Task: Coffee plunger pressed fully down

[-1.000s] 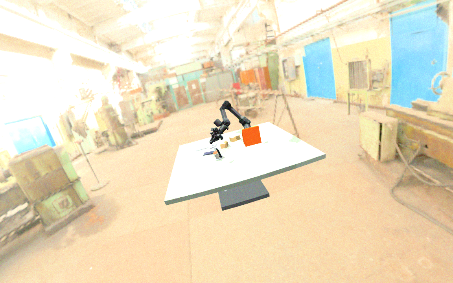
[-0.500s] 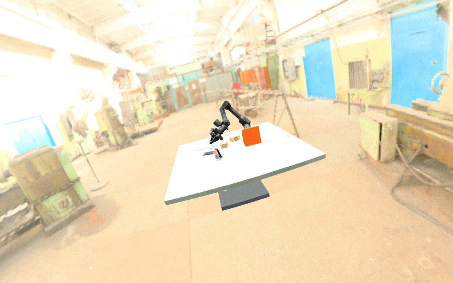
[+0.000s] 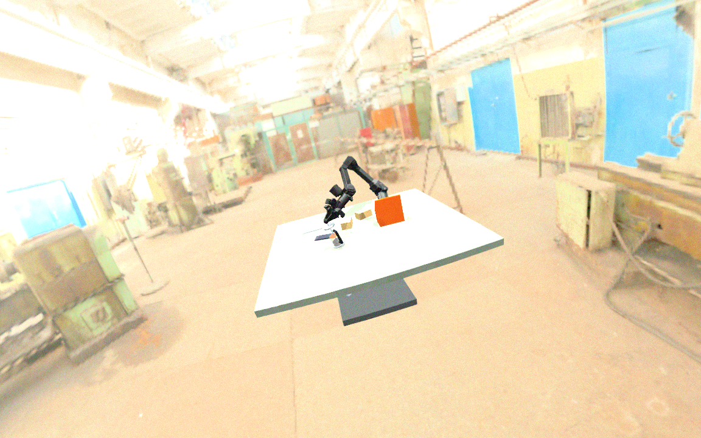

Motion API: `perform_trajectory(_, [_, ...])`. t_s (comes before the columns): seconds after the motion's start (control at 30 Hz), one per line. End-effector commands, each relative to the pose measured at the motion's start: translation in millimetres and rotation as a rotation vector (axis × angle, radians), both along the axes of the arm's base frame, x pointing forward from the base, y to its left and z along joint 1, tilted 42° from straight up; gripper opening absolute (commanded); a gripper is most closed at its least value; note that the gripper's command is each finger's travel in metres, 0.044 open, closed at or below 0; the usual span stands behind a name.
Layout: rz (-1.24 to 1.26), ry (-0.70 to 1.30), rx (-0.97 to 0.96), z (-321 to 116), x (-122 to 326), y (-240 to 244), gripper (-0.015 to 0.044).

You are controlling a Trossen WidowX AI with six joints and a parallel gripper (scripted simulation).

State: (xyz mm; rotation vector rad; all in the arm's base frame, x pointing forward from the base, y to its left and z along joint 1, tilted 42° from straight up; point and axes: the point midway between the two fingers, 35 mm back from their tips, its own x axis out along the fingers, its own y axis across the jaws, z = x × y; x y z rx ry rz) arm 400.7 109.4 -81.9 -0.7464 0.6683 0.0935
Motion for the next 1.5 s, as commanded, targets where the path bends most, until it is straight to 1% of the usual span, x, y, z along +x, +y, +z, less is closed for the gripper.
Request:
perform_trajectory(0.0, [-0.006, 0.012, -0.007, -4, -1, -3, 0.013])
perform_trajectory(0.43, [0.0, 0.0, -0.001, 0, 1, 0, 0.013])
perform_trajectory(0.83, [0.0, 0.0, -0.001, 0, 1, 0, 0.044])
perform_trajectory(0.93, [0.0, 0.0, -0.001, 0, 1, 0, 0.044])
perform_trajectory(1.03, [-0.002, 0.003, 0.0, 8, -2, 6, 0.044])
perform_trajectory(1.3, [-0.009, 0.013, -0.004, 70, -35, 35, 0.044])
perform_trajectory(1.47, [-0.01, 0.013, -0.004, 72, -40, 36, 0.044])
